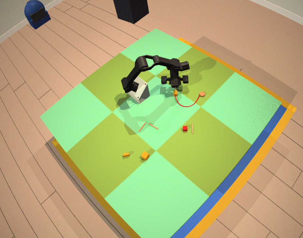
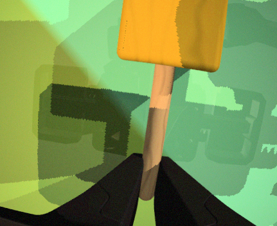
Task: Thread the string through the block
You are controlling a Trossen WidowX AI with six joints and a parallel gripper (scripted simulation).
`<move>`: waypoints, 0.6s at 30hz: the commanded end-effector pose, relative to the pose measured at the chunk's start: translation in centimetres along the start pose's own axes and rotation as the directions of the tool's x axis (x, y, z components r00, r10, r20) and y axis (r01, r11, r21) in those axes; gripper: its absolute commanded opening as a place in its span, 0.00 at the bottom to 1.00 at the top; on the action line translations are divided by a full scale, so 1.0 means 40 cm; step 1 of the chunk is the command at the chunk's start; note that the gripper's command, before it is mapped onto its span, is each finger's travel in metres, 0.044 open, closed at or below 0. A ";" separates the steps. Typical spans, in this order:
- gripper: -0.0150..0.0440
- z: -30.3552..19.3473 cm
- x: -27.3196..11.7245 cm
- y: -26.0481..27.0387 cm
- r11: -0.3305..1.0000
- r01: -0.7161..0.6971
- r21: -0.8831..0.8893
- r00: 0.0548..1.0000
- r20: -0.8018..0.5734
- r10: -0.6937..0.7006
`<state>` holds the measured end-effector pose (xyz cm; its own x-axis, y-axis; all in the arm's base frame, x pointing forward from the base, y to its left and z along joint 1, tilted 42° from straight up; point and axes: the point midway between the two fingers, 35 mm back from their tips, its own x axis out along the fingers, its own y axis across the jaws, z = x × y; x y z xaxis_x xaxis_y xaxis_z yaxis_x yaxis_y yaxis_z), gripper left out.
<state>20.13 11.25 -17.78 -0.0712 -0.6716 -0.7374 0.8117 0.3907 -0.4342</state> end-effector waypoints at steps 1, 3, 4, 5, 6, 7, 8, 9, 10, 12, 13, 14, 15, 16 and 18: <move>0.25 -0.014 -0.001 0.001 1.000 0.000 0.003 1.000 -0.003 0.000; 0.25 -0.022 -0.002 0.002 1.000 0.000 0.003 1.000 -0.003 0.000; 0.25 -0.026 -0.003 0.002 1.000 -0.001 0.003 1.000 -0.003 0.001; 0.25 -0.029 -0.003 0.002 1.000 -0.001 0.003 1.000 -0.003 0.001; 0.25 -0.033 -0.004 0.002 1.000 -0.002 0.003 1.000 -0.003 0.002; 0.25 -0.037 -0.004 0.002 1.000 -0.002 0.002 1.000 -0.003 0.002; 0.25 -0.041 -0.004 0.001 1.000 -0.003 0.002 1.000 -0.004 0.003; 0.25 -0.045 -0.005 0.001 1.000 -0.003 0.002 1.000 -0.004 0.003; 0.25 -0.049 -0.005 0.001 1.000 -0.004 0.002 1.000 -0.005 0.004; 0.25 -0.056 -0.006 0.001 1.000 -0.005 0.001 1.000 -0.006 0.005; 0.25 -0.060 -0.006 0.001 1.000 -0.005 0.001 1.000 -0.007 0.005; 0.25 -0.064 -0.006 0.001 1.000 -0.006 0.001 1.000 -0.007 0.006; 0.25 -0.067 -0.007 0.001 1.000 -0.006 0.001 1.000 -0.007 0.006; 0.25 -0.071 -0.007 0.001 1.000 -0.007 0.001 1.000 -0.008 0.007; 0.25 -0.079 -0.007 0.001 1.000 -0.008 0.001 1.000 -0.007 0.008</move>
<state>18.58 13.17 -18.99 -0.0668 -0.6652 -0.7437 0.8114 0.3975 -0.4285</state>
